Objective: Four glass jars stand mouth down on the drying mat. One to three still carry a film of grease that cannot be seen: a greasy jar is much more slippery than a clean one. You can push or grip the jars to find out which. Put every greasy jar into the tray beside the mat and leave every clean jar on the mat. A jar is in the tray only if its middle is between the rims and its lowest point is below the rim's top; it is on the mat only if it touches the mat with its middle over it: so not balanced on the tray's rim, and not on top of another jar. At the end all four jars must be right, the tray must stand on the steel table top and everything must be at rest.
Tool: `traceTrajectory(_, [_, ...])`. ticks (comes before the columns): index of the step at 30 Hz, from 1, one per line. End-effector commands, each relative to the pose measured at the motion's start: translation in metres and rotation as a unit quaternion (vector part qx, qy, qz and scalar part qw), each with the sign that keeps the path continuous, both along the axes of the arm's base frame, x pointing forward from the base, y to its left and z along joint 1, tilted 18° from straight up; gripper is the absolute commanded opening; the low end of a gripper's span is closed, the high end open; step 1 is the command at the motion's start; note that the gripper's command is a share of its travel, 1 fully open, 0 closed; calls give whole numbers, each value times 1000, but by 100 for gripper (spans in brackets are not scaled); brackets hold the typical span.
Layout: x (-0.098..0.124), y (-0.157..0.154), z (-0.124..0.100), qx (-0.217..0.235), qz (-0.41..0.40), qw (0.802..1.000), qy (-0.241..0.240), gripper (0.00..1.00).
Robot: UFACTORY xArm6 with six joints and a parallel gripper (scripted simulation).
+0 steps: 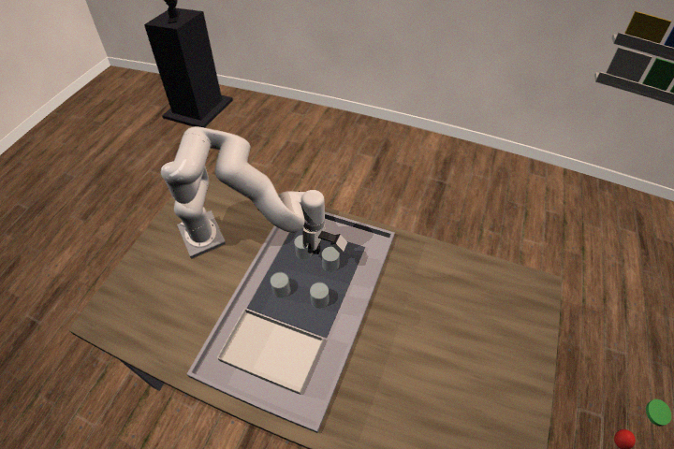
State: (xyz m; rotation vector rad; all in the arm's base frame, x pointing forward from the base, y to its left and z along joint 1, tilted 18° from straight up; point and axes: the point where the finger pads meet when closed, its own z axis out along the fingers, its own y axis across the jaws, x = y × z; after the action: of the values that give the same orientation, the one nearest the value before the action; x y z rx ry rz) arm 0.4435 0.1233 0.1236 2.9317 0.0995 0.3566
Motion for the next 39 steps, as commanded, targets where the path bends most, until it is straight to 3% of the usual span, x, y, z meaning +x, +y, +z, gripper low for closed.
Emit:
traceTrajectory(1, [1, 1, 1, 1, 0, 1000, -2, 0])
traceTrajectory(39, [6, 1, 2, 1, 0, 1000, -2, 0])
